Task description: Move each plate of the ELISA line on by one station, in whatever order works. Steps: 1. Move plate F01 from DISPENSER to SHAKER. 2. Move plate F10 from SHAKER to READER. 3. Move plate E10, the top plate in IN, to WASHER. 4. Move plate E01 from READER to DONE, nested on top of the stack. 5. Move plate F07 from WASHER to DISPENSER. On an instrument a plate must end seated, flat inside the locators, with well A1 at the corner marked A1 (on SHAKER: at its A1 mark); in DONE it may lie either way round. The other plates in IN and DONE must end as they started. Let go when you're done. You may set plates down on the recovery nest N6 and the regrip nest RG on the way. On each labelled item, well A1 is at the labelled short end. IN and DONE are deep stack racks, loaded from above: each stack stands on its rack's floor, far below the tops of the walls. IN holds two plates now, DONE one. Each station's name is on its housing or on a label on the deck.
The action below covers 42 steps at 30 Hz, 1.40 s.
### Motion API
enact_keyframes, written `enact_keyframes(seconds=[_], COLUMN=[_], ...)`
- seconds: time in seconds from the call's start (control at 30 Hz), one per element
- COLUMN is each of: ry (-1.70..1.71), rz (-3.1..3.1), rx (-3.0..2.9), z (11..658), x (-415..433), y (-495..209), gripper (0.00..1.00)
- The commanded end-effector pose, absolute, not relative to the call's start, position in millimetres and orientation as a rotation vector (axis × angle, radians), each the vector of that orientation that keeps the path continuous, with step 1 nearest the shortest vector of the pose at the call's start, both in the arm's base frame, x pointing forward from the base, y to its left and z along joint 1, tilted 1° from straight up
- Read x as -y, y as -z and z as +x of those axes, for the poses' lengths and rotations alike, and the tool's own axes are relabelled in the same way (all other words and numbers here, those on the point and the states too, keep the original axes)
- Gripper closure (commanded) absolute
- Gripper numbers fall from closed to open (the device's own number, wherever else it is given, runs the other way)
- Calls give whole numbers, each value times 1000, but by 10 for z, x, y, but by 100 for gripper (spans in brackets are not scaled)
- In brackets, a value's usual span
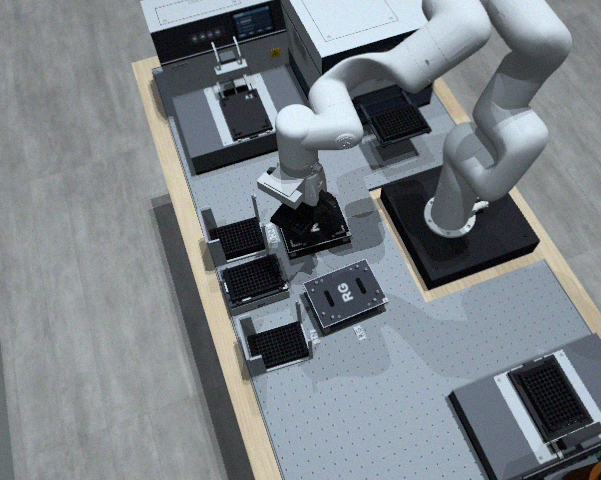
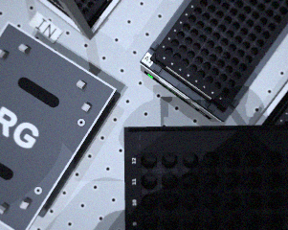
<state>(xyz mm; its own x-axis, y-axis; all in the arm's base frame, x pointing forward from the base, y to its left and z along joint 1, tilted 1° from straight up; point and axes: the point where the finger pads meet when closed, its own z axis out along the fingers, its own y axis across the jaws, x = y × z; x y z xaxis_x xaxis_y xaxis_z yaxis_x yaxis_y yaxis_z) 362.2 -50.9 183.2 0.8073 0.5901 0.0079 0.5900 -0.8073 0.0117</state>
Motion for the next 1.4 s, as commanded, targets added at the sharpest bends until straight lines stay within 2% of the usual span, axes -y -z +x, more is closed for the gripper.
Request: enact_keyframes(seconds=[0.0,1.37], ry=[-24,-21], rz=[2960,2802], rx=[-1022,-1393], z=[3645,3710], x=[643,1807], y=[-1849,-1855], gripper=[100,100])
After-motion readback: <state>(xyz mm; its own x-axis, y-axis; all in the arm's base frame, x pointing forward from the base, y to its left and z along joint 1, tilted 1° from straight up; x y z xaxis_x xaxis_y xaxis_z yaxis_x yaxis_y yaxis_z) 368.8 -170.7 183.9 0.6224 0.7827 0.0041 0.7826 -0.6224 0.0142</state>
